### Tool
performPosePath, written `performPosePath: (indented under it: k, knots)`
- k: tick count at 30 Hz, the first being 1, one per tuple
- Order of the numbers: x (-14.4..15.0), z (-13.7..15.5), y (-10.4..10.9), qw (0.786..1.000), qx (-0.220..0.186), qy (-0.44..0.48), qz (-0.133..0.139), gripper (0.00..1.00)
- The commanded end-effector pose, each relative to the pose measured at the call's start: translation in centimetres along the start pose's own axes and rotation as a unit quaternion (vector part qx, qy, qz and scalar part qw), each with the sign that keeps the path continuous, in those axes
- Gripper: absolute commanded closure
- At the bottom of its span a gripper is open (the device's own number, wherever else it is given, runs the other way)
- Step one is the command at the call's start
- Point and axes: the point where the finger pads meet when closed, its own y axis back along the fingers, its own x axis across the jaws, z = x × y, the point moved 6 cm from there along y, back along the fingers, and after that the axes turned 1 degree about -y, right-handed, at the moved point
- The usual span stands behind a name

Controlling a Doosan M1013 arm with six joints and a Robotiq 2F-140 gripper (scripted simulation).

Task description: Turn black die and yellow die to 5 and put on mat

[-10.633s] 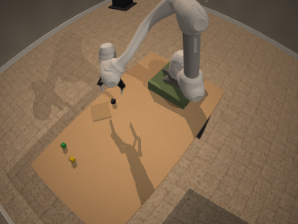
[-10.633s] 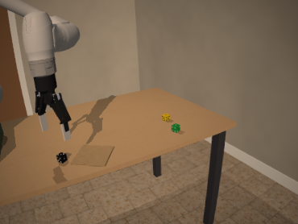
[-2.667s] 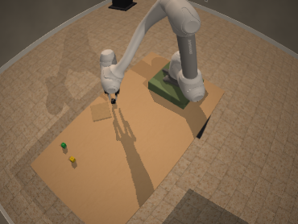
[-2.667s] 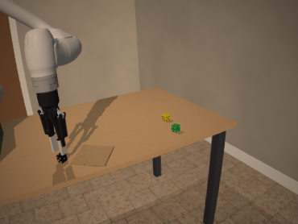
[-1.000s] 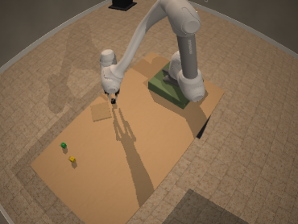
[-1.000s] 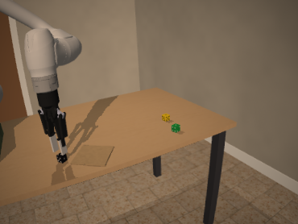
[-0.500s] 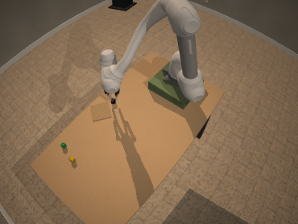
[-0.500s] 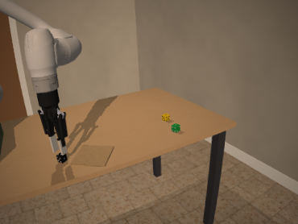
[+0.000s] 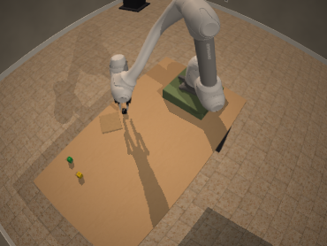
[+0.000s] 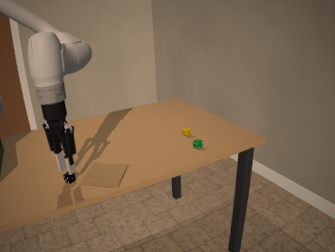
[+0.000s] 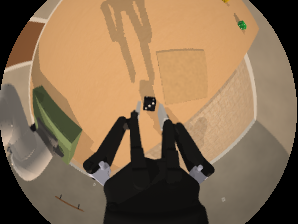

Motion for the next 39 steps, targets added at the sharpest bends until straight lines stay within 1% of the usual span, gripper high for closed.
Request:
performPosePath:
  k: [1, 5, 18, 26, 39]
  knots:
    - [-0.2, -0.3, -0.5, 1.0, 0.002, -0.001, -0.001, 0.65]
    - [-0.2, -0.3, -0.7, 1.0, 0.002, -0.001, -0.001, 0.65]
    - [-0.2, -0.3, -3.2, 1.0, 0.002, -0.001, -0.001, 0.65]
    - [-0.2, -0.3, -3.6, 1.0, 0.002, -0.001, -0.001, 0.65]
    - [-0.2, -0.3, -3.6, 1.0, 0.002, -0.001, -0.001, 0.65]
